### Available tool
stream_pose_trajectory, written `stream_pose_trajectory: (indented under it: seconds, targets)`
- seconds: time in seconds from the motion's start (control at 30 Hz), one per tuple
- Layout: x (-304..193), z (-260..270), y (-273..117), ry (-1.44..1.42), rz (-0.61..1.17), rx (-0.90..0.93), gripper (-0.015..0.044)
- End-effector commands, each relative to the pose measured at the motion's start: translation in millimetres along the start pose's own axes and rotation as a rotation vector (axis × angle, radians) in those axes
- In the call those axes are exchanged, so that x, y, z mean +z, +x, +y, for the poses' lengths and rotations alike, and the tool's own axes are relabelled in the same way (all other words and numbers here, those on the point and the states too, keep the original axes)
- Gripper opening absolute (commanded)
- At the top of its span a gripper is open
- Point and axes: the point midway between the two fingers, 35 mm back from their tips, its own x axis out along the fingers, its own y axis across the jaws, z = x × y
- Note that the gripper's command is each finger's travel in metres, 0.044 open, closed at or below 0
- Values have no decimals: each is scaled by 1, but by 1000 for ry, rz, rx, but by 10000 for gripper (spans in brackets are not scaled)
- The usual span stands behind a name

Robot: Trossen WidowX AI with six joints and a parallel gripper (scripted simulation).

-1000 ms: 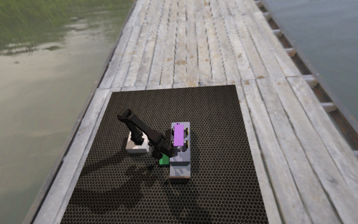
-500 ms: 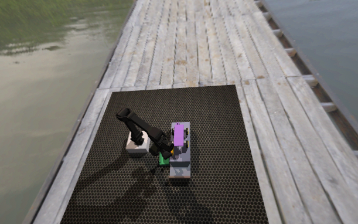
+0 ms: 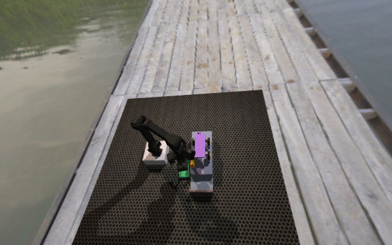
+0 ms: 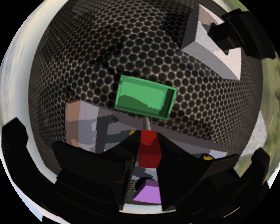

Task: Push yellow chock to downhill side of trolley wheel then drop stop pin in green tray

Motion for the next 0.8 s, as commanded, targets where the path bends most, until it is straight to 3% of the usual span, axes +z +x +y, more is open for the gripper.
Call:
stream_pose_trajectory:
  seconds: [0.0, 0.57, 0.77]
  targets:
    - [-1, 0, -3, 50, 8, 19, 0]
    - [20, -3, 18, 83, 3, 28, 0]
    - [20, 0, 31, 81, -3, 121, 0]
